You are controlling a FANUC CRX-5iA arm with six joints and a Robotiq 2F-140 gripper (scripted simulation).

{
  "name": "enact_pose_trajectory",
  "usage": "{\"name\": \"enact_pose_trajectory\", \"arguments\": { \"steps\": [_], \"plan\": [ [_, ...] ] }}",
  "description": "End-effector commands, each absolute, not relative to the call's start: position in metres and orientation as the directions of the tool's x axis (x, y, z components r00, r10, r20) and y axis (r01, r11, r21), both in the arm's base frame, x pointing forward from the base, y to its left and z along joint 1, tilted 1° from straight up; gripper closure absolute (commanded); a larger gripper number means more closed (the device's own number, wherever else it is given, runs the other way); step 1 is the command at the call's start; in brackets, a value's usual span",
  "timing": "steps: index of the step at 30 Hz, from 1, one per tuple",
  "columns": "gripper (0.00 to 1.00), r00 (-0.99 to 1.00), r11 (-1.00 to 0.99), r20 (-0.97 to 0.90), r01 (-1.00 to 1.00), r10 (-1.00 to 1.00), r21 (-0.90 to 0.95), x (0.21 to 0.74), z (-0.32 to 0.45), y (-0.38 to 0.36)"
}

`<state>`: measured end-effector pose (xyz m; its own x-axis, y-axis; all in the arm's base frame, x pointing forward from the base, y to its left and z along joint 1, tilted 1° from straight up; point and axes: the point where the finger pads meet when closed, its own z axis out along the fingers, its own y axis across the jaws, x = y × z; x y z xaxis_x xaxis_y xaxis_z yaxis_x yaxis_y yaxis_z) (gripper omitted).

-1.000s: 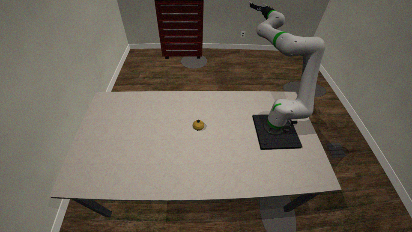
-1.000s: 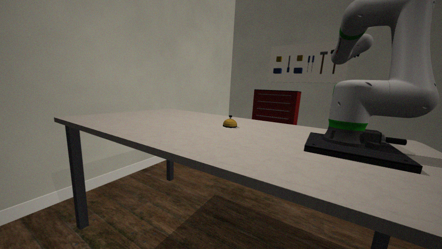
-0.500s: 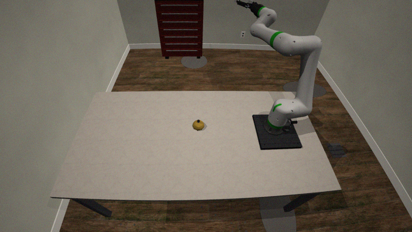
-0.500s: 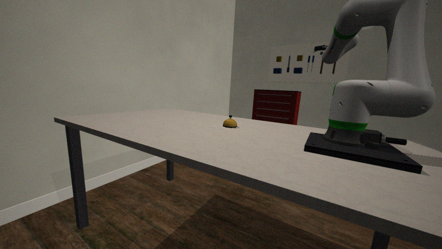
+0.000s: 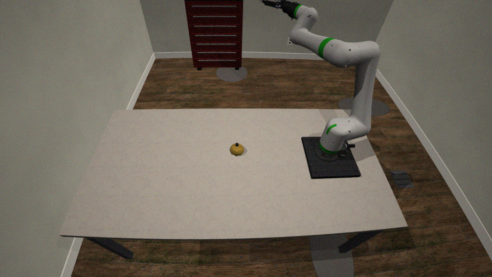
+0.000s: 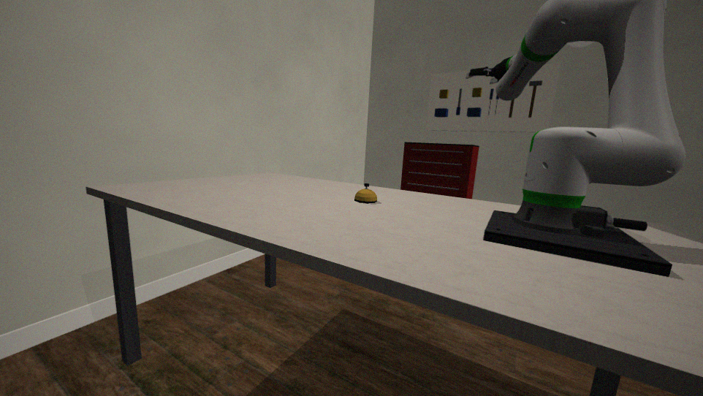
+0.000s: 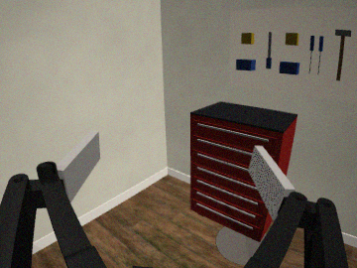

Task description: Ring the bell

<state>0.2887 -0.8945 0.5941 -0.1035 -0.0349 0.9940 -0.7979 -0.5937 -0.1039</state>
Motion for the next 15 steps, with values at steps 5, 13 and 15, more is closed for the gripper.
{"name": "enact_pose_trajectory", "arguments": {
  "steps": [5, 13, 15],
  "plan": [
    [0.0, -0.083, -0.684, 0.995, -0.722, -0.063, -0.104, 0.365, 0.595, -0.858],
    [0.0, -0.048, -0.772, 0.994, -0.626, -0.101, -0.109, 0.448, 0.59, -0.807],
    [0.0, -0.036, -0.793, 0.993, -0.598, -0.112, -0.111, 0.469, 0.587, -0.791]
  ]
}}
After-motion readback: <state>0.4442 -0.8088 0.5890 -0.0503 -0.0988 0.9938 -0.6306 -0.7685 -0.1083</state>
